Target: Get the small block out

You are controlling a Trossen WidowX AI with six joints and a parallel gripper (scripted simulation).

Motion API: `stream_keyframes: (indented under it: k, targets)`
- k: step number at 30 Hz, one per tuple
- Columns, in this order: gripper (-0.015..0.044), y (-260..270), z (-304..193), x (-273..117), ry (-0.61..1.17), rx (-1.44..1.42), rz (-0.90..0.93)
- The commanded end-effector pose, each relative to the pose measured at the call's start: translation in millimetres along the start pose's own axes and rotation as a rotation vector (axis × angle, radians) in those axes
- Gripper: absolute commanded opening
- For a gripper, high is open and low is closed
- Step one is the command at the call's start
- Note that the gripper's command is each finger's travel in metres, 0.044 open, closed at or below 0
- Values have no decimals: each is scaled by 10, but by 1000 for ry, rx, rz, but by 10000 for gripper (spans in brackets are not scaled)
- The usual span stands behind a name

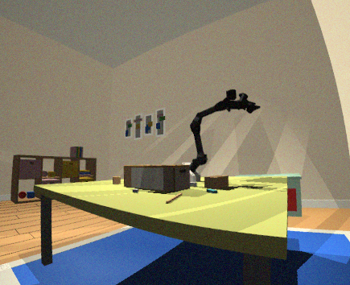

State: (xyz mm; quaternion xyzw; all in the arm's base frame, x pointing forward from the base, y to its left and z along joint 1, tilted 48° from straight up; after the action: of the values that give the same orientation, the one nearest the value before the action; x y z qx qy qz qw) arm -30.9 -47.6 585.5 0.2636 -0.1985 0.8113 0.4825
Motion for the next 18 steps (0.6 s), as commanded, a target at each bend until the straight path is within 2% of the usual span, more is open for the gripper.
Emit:
stream_keyframes:
  k: [1,10,18]
  targets:
    - [400,-251,-302,290,133,-148,-139]
    - [400,-1084,-906,568,479,-443,-430]
    - [400,-1970,-1282,317,829,-609,-647]
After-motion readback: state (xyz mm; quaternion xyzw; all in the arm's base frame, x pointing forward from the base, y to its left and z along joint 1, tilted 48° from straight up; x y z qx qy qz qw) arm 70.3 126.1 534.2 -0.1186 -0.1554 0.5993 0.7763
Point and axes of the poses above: the point midway between the two fingers, 35 mm back from their tips, its own x axis out along the fingers, its own y axis across the jaws, z = x × y, the point moved 9 cm from there along -x, back along the fingers, and after that the axes turned 8 degrees about -x, right-handed, at the moved point
